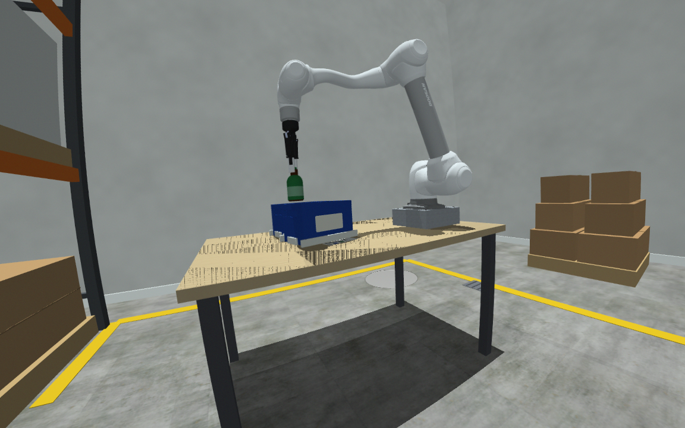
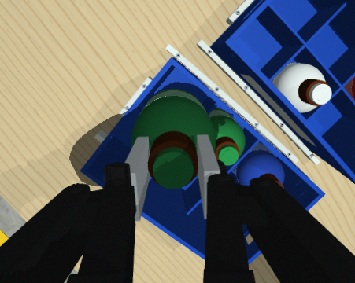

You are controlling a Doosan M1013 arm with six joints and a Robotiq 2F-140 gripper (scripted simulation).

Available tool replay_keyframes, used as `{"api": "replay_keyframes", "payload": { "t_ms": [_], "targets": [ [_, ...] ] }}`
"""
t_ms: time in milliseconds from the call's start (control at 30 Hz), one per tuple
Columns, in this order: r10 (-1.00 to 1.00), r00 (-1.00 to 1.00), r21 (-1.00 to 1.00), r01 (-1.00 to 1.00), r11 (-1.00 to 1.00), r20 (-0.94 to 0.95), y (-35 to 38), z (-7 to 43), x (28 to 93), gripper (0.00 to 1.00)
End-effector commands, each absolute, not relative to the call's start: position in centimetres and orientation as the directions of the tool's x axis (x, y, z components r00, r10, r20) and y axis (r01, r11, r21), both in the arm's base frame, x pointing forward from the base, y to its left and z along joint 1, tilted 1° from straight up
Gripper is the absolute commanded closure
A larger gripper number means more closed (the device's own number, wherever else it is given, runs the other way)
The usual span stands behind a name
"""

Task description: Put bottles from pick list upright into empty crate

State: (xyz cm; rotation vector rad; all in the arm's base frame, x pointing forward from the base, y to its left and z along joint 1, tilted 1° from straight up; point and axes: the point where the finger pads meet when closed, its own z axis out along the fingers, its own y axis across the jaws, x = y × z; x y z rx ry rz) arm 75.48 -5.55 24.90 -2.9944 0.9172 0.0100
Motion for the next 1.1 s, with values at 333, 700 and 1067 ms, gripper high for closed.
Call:
{"api": "replay_keyframes", "payload": {
  "t_ms": [333,700,1067],
  "targets": [
    [-0.56,0.828,-0.008,-0.56,-0.828,-0.009,-5.75,24.91,75.52,1.0],
    [-0.56,0.828,-0.008,-0.56,-0.828,-0.009,-5.83,24.91,75.54,1.0],
    [-0.56,0.828,-0.008,-0.56,-0.828,-0.009,-5.88,24.91,75.55,1.0]
  ]
}}
